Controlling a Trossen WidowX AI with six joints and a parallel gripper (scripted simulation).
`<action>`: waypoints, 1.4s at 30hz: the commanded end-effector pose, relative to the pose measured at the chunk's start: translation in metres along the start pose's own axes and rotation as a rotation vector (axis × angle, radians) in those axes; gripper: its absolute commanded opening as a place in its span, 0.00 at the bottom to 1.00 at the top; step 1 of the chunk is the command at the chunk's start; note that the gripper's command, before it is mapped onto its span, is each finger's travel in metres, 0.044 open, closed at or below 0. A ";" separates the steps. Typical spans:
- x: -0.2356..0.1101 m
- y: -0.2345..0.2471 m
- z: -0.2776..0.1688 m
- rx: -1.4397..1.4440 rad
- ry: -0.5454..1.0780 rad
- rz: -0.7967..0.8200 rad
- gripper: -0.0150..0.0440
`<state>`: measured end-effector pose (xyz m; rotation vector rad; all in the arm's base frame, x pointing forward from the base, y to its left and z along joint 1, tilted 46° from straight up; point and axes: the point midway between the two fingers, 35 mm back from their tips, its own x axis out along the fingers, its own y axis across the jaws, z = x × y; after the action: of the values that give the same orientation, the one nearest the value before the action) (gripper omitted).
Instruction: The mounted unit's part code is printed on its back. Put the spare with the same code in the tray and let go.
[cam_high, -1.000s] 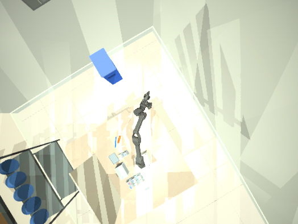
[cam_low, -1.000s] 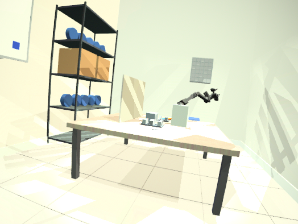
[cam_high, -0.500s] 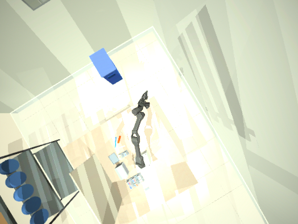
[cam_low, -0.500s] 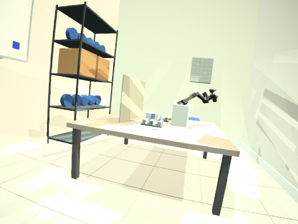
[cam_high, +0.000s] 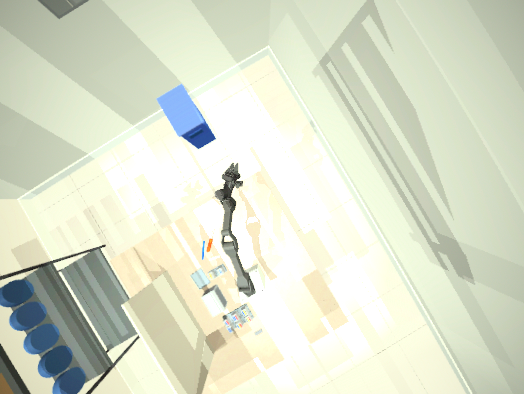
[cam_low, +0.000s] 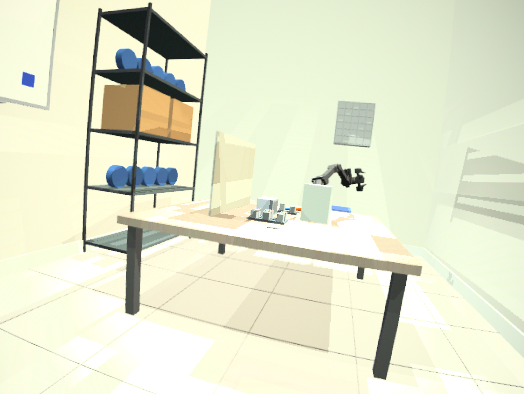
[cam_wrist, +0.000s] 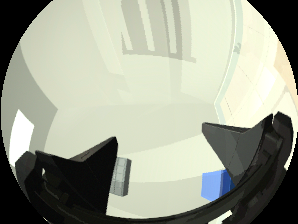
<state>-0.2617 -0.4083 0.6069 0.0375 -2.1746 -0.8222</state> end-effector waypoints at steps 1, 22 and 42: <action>-0.028 -0.034 -0.041 -0.037 0.062 -0.127 1.00; -0.248 -0.123 -0.229 -0.248 0.534 -0.637 1.00; -0.531 -0.090 -0.310 -0.545 1.207 -0.867 1.00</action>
<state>0.2564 -0.5187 0.3740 0.9671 -0.8615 -1.3394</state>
